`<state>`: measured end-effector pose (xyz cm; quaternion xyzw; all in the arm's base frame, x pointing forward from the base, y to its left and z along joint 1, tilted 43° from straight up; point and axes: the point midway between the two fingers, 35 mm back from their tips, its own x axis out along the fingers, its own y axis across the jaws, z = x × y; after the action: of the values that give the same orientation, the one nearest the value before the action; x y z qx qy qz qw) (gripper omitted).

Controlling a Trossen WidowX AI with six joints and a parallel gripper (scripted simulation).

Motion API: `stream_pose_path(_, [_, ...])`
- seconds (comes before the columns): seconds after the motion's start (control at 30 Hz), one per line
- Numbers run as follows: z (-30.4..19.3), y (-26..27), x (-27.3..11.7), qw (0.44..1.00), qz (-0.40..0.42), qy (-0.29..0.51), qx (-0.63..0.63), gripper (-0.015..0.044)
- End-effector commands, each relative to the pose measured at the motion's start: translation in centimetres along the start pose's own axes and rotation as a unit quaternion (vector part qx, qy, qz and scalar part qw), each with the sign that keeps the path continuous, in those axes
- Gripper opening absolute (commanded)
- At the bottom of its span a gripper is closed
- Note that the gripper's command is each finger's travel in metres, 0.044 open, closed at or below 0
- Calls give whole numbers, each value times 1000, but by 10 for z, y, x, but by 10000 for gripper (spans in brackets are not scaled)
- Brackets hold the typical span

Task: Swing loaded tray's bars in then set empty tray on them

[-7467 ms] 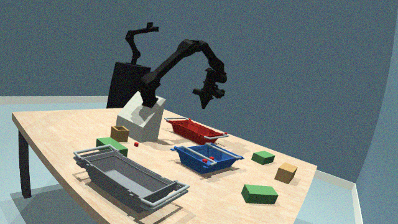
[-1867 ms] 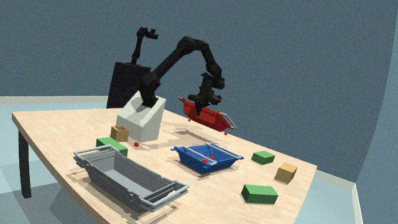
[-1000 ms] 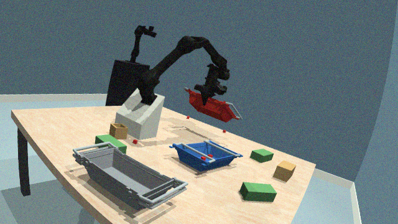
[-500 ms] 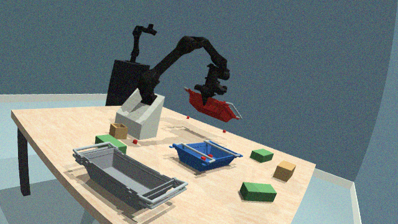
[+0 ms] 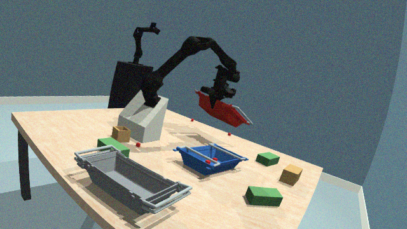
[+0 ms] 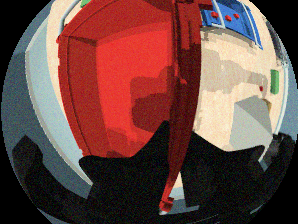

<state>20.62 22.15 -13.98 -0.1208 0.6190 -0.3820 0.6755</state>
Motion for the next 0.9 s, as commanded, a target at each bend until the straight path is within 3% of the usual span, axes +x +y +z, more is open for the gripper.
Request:
stream_pose_path(0.0, [14, -2, -14, 999, 19, -4, 33, 0])
stream_pose_path(0.87, [98, -51, -24, 969, 30, 2, 246, 0])
